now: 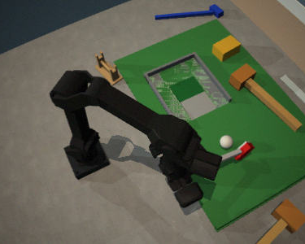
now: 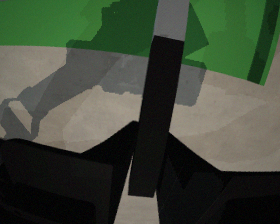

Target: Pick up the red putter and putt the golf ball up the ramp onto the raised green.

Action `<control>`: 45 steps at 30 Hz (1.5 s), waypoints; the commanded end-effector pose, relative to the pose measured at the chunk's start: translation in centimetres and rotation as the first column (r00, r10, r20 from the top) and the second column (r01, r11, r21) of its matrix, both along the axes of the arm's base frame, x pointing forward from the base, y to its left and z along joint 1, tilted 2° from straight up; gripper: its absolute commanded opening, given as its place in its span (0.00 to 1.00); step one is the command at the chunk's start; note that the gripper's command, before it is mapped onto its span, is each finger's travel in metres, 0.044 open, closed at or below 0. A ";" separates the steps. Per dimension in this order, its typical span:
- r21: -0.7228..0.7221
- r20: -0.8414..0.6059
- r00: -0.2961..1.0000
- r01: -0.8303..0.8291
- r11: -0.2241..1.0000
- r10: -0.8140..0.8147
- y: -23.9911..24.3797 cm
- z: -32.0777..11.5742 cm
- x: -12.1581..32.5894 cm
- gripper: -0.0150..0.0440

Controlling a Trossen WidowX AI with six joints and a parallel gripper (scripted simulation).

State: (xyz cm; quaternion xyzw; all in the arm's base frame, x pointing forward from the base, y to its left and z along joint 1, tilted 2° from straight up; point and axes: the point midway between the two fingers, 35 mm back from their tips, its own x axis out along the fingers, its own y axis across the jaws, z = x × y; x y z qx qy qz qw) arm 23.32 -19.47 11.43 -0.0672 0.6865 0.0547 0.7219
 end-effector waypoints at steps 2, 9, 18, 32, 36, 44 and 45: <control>0.006 0.004 1.000 0.005 1.000 -0.005 0.1 -0.8 0.1 0.25; 0.006 0.004 1.000 0.005 1.000 -0.005 0.1 -1.8 0.1 0.25; 0.001 -0.001 1.000 0.000 1.000 0.000 0.0 -1.5 0.0 0.25; -0.002 -0.002 1.000 0.013 1.000 -0.013 -2.6 -1.8 0.5 0.25; -0.001 -0.001 1.000 0.013 1.000 -0.013 -1.7 -1.7 0.5 0.25; 0.012 0.003 1.000 0.007 1.000 -0.007 8.1 -1.6 -0.7 0.25; 0.014 0.003 1.000 0.006 1.000 -0.006 9.3 -1.8 -1.1 0.25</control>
